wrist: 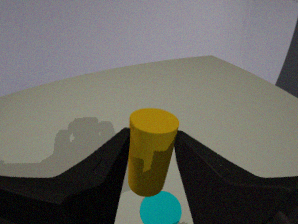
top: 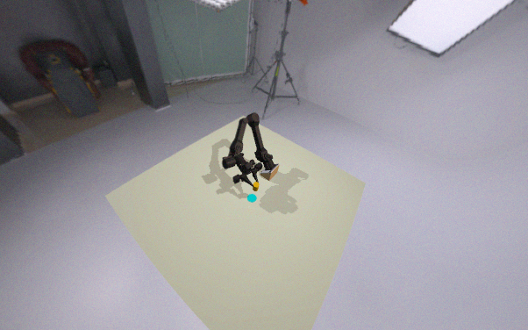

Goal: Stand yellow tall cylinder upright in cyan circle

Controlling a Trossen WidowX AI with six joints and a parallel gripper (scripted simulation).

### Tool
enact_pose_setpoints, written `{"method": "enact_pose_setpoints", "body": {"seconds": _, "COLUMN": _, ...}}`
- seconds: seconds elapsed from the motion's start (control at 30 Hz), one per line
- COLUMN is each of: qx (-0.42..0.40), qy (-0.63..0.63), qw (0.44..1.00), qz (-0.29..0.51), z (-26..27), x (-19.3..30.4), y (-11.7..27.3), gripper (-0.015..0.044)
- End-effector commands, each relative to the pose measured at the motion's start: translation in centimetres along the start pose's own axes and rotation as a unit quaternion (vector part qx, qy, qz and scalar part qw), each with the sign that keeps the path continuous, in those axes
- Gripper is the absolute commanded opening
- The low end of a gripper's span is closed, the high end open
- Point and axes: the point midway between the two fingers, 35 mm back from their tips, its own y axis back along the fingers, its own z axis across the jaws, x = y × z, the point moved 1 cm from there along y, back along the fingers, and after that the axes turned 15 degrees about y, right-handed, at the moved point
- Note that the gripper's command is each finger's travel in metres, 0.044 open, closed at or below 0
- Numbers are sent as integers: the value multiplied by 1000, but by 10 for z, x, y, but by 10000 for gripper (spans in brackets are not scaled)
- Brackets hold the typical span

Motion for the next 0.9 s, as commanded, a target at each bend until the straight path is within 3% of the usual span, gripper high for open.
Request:
{"method": "enact_pose_setpoints", "body": {"seconds": 0.0, "qx": 12, "qy": 11, "qw": 1000, "qz": -13, "z": 0, "x": -1, "y": 2, "gripper": 105}}
{"method": "enact_pose_setpoints", "body": {"seconds": 0.87, "qx": 72, "qy": 66, "qw": 993, "qz": -65, "z": -2, "x": -3, "y": 13, "gripper": 105}}
